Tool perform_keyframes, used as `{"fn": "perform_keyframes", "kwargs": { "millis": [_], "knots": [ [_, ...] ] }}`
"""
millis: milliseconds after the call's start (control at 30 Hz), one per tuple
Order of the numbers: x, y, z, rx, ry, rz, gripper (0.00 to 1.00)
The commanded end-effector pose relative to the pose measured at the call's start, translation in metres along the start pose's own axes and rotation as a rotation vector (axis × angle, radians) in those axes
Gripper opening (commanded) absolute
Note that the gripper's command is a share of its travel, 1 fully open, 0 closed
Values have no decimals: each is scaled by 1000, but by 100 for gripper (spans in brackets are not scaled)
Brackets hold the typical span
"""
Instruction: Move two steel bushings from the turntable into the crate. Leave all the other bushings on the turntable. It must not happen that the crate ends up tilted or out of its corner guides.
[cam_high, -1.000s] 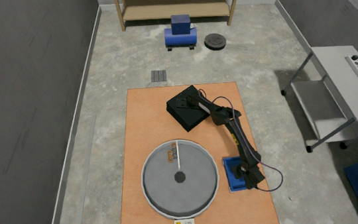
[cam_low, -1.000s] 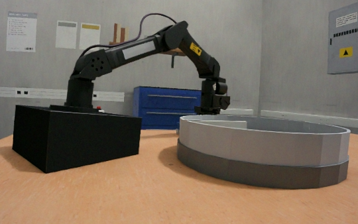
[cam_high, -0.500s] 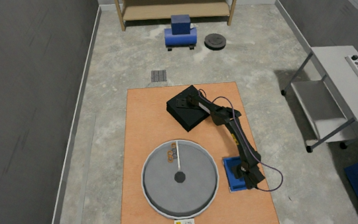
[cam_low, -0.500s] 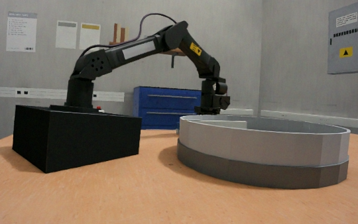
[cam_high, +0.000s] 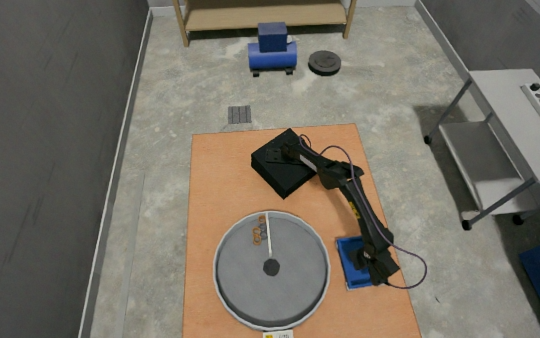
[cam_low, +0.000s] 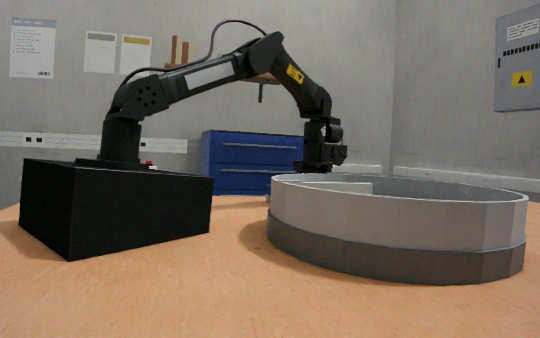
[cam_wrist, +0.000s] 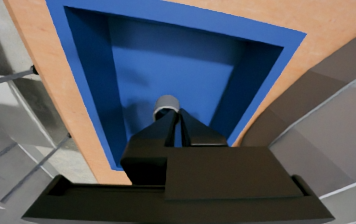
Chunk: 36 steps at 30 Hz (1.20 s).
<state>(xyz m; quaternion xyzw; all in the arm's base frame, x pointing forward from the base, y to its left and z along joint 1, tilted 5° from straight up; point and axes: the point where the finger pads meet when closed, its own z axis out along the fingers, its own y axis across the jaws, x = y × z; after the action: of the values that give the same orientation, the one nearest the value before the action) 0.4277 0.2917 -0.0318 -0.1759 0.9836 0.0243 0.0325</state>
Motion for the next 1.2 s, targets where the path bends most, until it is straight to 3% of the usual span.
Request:
{"fn": "perform_keyframes", "kwargs": {
  "millis": [0, 1167],
  "knots": [
    [-5, -10, -10, 8, -27, 9, 0],
    [1, -13, -9, 11, -14, 10, 0]
  ]
}}
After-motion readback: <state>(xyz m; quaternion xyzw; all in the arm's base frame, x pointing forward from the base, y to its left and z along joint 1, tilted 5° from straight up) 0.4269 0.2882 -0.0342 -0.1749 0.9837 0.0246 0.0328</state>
